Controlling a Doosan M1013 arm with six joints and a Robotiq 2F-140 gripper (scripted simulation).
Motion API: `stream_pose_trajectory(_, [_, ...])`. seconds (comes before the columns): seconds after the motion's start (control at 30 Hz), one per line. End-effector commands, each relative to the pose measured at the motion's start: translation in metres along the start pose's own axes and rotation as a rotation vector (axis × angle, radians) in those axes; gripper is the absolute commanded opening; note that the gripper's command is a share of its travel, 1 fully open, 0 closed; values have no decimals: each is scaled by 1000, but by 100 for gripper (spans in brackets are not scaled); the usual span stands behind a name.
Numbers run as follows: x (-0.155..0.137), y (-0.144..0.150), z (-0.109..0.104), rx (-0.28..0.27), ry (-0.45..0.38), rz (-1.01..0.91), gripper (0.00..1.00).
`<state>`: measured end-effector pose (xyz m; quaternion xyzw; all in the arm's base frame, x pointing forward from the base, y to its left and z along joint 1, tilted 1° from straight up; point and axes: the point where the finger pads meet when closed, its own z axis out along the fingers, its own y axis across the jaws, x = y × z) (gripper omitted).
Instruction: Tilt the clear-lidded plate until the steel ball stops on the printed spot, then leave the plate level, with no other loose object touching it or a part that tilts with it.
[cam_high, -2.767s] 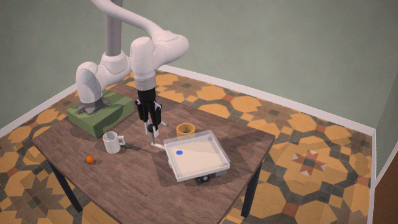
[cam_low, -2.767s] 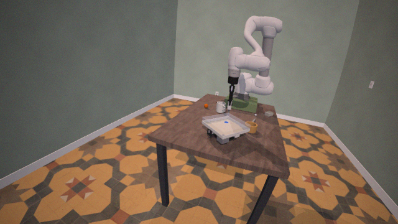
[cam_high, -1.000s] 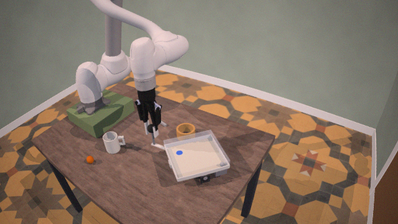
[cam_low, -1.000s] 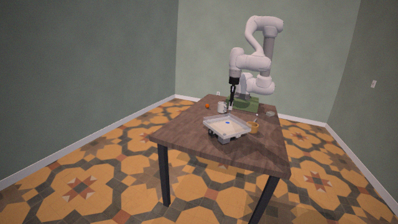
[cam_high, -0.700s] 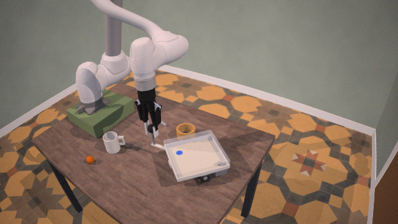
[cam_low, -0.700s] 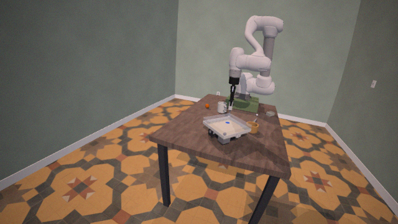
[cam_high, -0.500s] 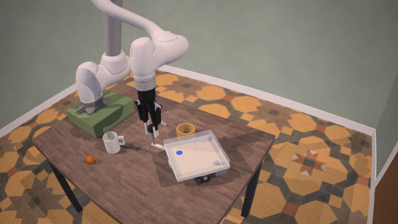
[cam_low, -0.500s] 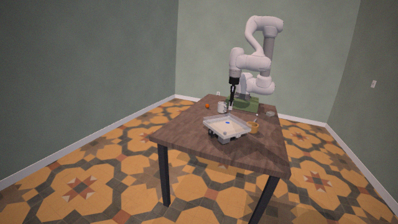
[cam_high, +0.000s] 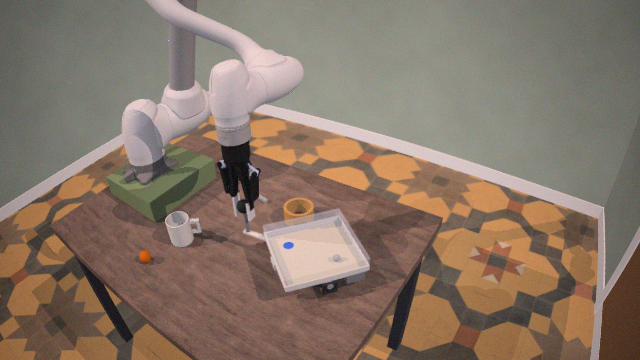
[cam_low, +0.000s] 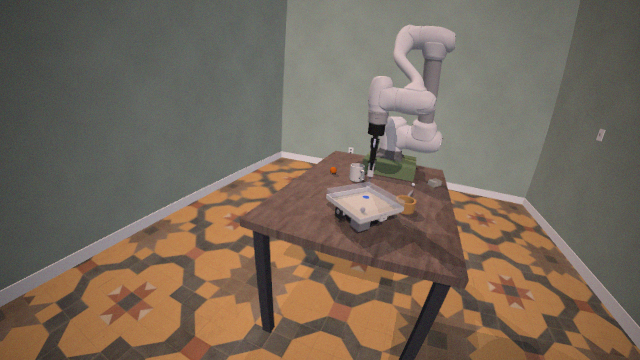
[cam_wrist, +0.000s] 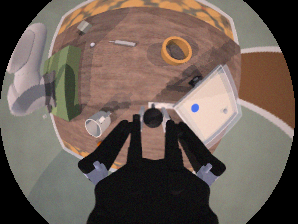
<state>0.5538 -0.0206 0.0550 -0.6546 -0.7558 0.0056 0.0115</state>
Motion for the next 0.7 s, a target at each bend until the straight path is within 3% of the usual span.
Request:
stream_pose_trajectory(0.0, [0,0,0,0,0,0,0])
stream_pose_trajectory(0.67, [0,1,-4,0,0,0,0])
